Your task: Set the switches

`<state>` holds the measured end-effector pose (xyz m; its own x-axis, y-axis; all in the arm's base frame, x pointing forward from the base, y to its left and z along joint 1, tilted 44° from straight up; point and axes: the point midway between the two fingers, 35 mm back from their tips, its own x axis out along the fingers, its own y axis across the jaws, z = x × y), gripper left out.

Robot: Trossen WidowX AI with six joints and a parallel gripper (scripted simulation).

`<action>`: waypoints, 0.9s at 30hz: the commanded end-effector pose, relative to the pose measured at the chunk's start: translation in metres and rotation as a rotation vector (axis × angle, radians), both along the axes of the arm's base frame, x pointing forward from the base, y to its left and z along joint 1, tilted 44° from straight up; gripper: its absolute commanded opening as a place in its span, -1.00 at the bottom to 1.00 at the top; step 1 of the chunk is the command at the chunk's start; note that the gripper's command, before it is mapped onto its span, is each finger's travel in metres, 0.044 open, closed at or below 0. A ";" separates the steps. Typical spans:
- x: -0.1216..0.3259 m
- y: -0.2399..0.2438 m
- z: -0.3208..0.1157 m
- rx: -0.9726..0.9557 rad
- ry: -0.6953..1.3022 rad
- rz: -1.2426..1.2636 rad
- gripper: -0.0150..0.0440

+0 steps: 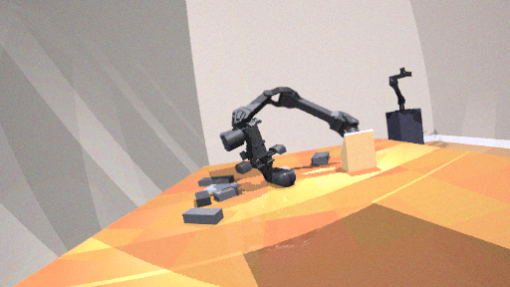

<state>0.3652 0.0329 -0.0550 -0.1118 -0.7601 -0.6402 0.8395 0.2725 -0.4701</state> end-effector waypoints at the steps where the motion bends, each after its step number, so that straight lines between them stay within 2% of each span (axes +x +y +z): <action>1: 0.003 0.027 0.020 0.003 -0.003 0.006 -0.49; 24: -0.004 0.024 0.024 0.057 -0.073 0.075 -0.49; 27: -0.004 0.037 0.037 0.057 -0.070 0.071 -0.22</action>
